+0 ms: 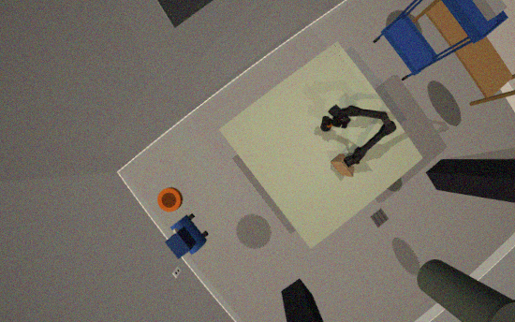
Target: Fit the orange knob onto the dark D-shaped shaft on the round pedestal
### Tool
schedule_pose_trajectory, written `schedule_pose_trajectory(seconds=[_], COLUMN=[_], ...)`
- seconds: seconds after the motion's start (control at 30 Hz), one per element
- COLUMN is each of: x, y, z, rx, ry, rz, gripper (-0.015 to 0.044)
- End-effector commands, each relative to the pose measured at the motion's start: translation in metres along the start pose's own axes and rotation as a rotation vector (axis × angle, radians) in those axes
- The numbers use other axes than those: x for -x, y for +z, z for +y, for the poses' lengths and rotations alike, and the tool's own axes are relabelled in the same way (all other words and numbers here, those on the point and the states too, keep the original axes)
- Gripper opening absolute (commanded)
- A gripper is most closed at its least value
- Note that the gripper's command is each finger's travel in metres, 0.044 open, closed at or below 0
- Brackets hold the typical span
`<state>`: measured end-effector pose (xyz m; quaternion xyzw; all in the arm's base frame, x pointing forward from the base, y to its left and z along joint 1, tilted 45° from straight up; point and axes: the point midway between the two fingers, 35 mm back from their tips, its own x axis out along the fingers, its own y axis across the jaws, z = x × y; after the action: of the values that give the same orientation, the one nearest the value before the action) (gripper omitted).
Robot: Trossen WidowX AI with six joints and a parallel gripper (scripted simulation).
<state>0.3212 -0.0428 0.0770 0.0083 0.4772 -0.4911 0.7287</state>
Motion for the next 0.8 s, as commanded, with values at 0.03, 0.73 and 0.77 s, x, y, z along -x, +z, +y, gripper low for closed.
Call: schedule_pose_trajectory(seconds=[0.03, 0.73, 0.77], x=[-0.0015, 0.0011, 0.0011], y=[-0.0007, -0.0002, -0.0002], z=[0.0002, 0.0008, 0.0008], rx=[-0.032, -0.058, -0.087], ry=[0.001, 0.001, 0.001], rz=[-0.002, -0.002, -0.002], gripper=[0.0, 0.0, 0.0])
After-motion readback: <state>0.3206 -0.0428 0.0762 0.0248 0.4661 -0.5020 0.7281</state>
